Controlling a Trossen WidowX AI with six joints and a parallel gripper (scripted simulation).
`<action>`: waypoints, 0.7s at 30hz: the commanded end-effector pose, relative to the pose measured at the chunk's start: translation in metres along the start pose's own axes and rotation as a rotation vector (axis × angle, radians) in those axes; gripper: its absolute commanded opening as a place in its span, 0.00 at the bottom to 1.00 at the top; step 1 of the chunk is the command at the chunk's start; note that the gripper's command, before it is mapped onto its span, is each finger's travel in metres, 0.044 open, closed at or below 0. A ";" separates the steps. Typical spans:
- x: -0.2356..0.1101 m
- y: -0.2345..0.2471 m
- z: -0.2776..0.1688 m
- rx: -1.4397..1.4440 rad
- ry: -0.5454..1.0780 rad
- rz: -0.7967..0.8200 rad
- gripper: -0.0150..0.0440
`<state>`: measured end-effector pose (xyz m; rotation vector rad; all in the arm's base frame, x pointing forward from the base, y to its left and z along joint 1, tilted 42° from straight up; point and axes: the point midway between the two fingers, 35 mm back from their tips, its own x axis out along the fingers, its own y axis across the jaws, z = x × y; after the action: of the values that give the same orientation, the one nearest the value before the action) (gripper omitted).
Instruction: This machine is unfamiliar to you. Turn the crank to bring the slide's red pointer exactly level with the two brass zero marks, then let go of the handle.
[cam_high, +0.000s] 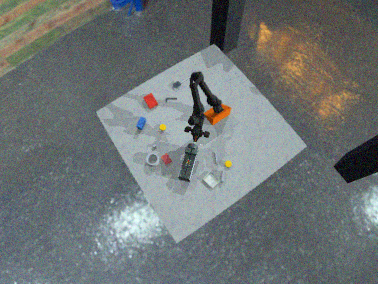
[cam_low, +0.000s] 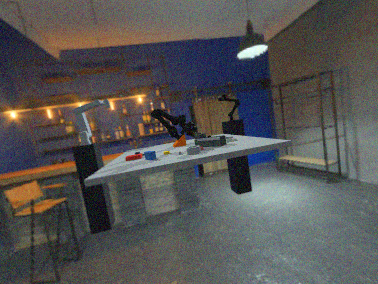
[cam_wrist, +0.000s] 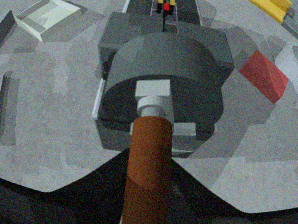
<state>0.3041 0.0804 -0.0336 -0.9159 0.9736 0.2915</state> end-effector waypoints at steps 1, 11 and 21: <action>0.002 0.009 -0.002 -0.009 0.001 0.024 0.25; 0.003 0.011 -0.003 -0.009 0.001 0.024 0.25; 0.005 0.014 -0.005 -0.009 0.001 0.024 0.25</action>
<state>0.3006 0.0823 -0.0390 -0.9167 0.9705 0.2969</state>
